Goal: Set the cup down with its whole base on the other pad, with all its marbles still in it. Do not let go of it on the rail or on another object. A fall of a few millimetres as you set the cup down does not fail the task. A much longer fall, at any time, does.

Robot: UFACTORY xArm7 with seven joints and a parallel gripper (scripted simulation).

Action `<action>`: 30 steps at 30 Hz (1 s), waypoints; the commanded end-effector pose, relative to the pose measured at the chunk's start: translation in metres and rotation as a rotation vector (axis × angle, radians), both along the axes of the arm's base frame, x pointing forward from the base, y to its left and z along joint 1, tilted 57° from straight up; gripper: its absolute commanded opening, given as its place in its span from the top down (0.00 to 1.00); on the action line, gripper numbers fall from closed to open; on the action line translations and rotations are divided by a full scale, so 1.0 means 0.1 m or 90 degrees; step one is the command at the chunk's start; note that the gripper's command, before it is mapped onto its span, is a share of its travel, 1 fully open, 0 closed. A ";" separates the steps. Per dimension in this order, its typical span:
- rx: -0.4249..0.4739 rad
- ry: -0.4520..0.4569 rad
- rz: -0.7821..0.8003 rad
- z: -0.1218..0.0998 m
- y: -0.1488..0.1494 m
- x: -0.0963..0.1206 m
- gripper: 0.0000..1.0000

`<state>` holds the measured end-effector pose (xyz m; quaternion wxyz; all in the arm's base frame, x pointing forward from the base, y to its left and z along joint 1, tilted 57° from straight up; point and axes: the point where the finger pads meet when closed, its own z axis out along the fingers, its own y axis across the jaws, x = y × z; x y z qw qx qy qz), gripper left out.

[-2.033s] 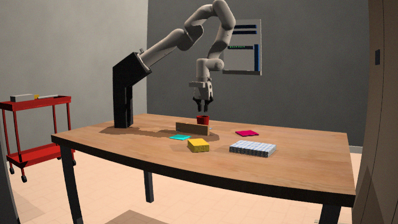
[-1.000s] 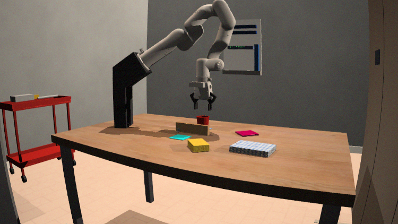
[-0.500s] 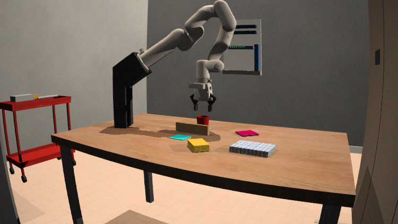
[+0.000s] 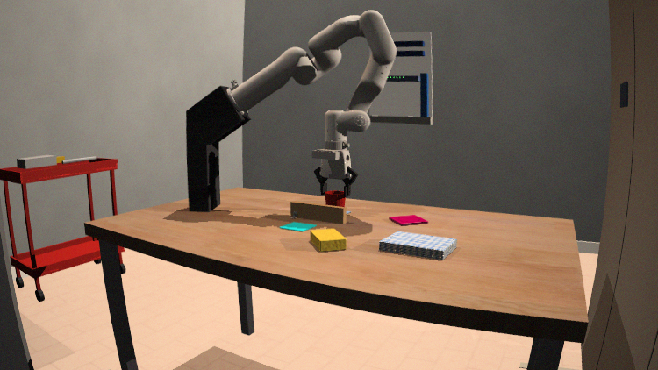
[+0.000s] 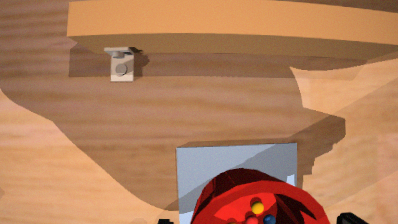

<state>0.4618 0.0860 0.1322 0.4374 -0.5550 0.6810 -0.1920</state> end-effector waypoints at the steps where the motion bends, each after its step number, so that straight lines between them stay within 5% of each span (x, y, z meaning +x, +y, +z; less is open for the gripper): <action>1: -0.002 -0.001 -0.001 -0.05 0.02 0.09 0.00; 30: -0.002 -0.001 -0.001 -0.14 0.06 0.23 0.02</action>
